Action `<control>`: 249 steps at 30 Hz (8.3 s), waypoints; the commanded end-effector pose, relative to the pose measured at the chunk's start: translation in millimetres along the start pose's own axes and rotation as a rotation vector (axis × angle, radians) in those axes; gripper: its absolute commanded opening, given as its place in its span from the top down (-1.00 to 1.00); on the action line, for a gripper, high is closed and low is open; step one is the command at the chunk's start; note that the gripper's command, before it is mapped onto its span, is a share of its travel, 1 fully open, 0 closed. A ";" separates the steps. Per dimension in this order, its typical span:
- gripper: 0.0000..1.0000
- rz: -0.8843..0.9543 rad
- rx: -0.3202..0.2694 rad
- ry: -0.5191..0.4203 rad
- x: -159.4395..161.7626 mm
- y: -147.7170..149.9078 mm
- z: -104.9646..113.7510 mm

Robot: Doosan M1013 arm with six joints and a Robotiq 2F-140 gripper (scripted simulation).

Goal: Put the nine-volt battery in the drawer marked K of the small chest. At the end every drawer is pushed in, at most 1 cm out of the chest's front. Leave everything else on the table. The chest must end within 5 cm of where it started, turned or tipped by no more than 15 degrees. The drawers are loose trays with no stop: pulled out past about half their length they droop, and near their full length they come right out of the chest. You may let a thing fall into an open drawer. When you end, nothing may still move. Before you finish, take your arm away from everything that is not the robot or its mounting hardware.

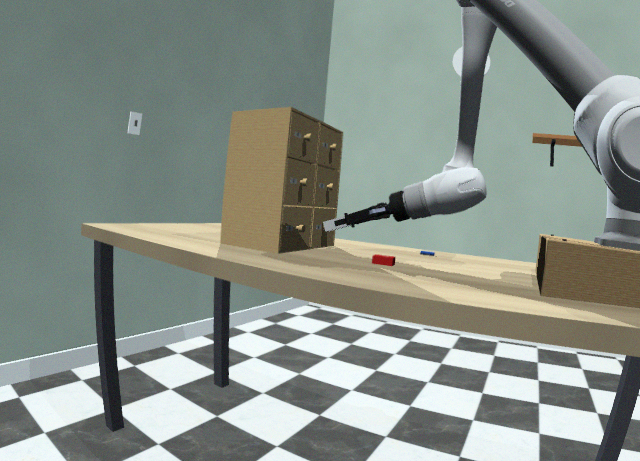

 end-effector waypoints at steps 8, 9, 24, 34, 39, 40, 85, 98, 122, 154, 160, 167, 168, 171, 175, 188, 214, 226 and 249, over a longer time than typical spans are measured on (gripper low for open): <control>0.84 -0.002 0.000 -0.004 3.6 -0.2 3.4; 0.84 -0.002 0.000 -0.004 3.9 -0.1 4.3; 0.84 -0.002 0.000 -0.004 9.0 1.1 19.0; 0.84 -0.002 0.000 -0.004 12.9 2.0 30.1; 0.84 -0.002 0.000 -0.004 15.3 2.6 37.0; 0.84 -0.002 0.000 -0.004 15.8 2.7 38.3; 0.84 -0.002 0.000 -0.004 23.6 4.5 60.8; 0.84 -0.002 0.000 -0.004 23.6 4.5 60.8; 0.84 -0.002 0.000 -0.004 23.6 4.5 60.8; 0.84 -0.002 0.000 -0.004 26.8 5.2 69.8; 0.84 -0.002 0.000 -0.004 26.8 5.2 69.8; 0.84 -0.002 0.000 -0.004 26.8 5.2 69.8; 0.84 -0.002 0.000 -0.004 26.8 5.2 69.8; 0.84 -0.002 0.000 -0.004 26.8 5.2 69.8; 0.84 -0.002 0.000 -0.004 26.8 5.2 69.8; 0.74 -0.002 0.000 -0.004 26.8 5.2 69.8; 0.60 -0.002 0.000 -0.004 42.1 8.8 113.6; 0.60 -0.002 0.000 -0.004 30.6 6.1 131.0; 0.60 -0.002 0.001 -0.011 -28.1 -7.3 196.6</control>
Point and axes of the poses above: the point where the finger pads meet when closed, its own z axis back along the fingers, its own y axis across the jaws, x = y × z, the point moved 4 cm from there along z, back along the fingers, and after that the axes turned 13 degrees about -z, right-handed, at the moved point
